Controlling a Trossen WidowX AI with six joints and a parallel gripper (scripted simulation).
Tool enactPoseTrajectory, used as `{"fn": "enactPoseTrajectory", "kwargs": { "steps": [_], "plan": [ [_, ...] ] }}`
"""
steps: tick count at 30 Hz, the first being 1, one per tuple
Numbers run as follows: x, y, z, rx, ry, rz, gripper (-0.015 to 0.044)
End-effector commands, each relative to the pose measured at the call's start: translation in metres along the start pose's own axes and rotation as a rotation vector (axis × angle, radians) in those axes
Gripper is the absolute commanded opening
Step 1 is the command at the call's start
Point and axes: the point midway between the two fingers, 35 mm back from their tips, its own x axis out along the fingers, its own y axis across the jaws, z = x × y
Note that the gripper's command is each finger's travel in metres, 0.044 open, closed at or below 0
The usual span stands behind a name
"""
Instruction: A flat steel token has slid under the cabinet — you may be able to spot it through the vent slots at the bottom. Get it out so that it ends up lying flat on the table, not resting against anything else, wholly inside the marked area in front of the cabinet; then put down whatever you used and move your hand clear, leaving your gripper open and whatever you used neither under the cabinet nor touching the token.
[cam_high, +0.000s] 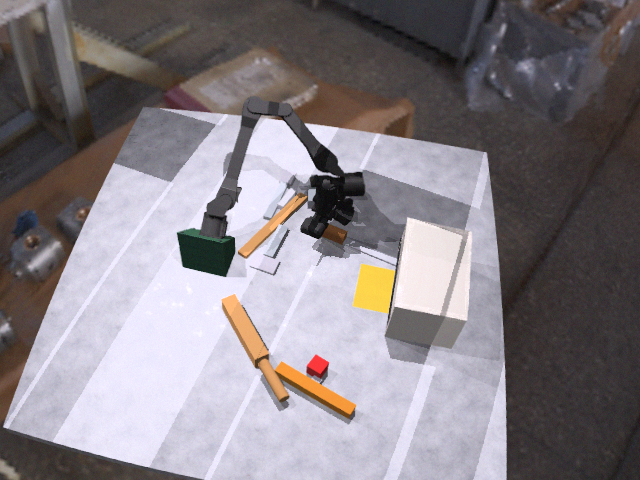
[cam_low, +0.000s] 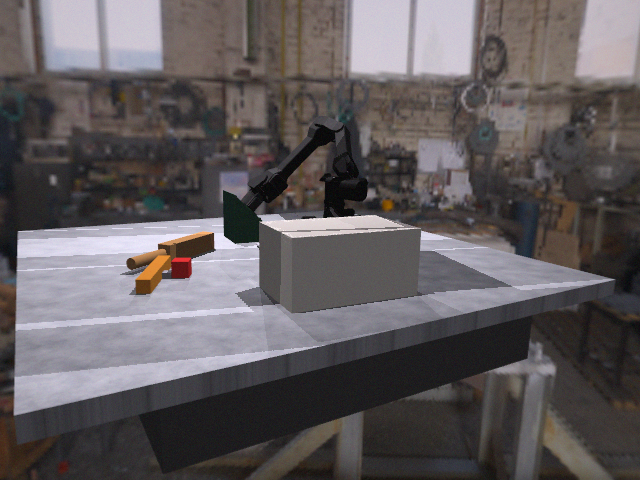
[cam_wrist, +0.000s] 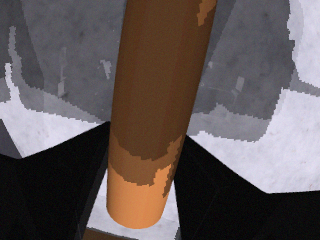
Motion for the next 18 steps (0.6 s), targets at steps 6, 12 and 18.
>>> {"fn": "enactPoseTrajectory", "kwargs": {
  "steps": [6,12,18],
  "plan": [
    [0.000,0.000,0.014,-0.005,-0.004,0.001,0.0000],
    [0.000,0.000,0.022,-0.005,-0.004,0.001,0.0000],
    [0.000,0.000,0.030,-0.005,-0.005,0.001,0.0000]
  ]
}}
